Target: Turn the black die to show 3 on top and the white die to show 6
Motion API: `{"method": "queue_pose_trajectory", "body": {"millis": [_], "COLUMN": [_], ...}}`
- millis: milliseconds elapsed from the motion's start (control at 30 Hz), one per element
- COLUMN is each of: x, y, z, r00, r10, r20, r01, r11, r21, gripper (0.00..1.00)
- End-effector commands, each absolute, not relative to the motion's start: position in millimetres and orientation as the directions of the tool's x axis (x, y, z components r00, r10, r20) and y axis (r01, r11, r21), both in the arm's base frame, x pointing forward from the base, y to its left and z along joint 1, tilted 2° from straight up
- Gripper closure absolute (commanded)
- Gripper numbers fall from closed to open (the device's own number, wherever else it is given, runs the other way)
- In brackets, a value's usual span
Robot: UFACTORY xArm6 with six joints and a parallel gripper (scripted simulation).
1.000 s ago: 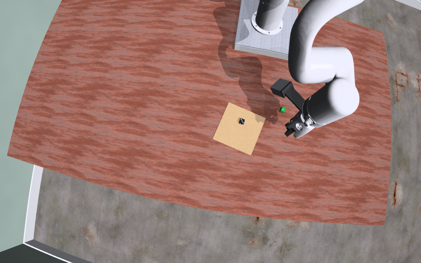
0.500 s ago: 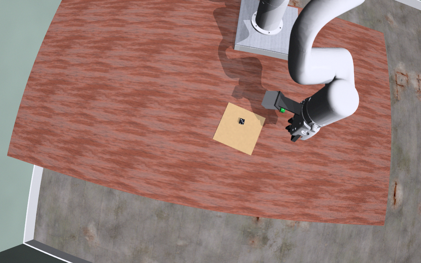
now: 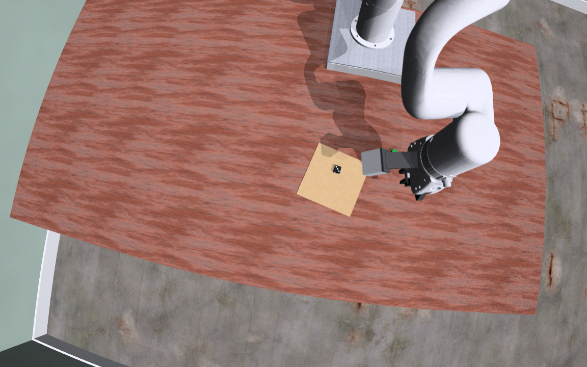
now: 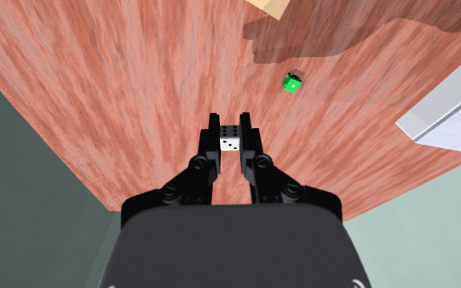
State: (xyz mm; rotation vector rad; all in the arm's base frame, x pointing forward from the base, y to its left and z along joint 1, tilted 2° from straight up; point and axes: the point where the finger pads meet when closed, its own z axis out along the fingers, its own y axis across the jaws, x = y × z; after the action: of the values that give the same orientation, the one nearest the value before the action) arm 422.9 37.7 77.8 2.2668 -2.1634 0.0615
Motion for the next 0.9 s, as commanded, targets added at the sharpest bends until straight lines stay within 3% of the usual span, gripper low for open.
{"method": "queue_pose_trajectory", "body": {"millis": [0,267,867], "x": [425.1,425.9,428.3], "y": [37.6,37.4,36.6], "z": [78.9,78.6,77.4], "r00": [0.218,0.388,0.82], "r10": [-0.976,-0.921,-0.571], "r20": [0.021,0.024,0.029], "r01": [-0.976,-0.921,-0.572], "r11": [-0.218,-0.389,-0.821], "r21": [-0.019,-0.015,0.0], "gripper": [0.89,0.89,0.89]}}
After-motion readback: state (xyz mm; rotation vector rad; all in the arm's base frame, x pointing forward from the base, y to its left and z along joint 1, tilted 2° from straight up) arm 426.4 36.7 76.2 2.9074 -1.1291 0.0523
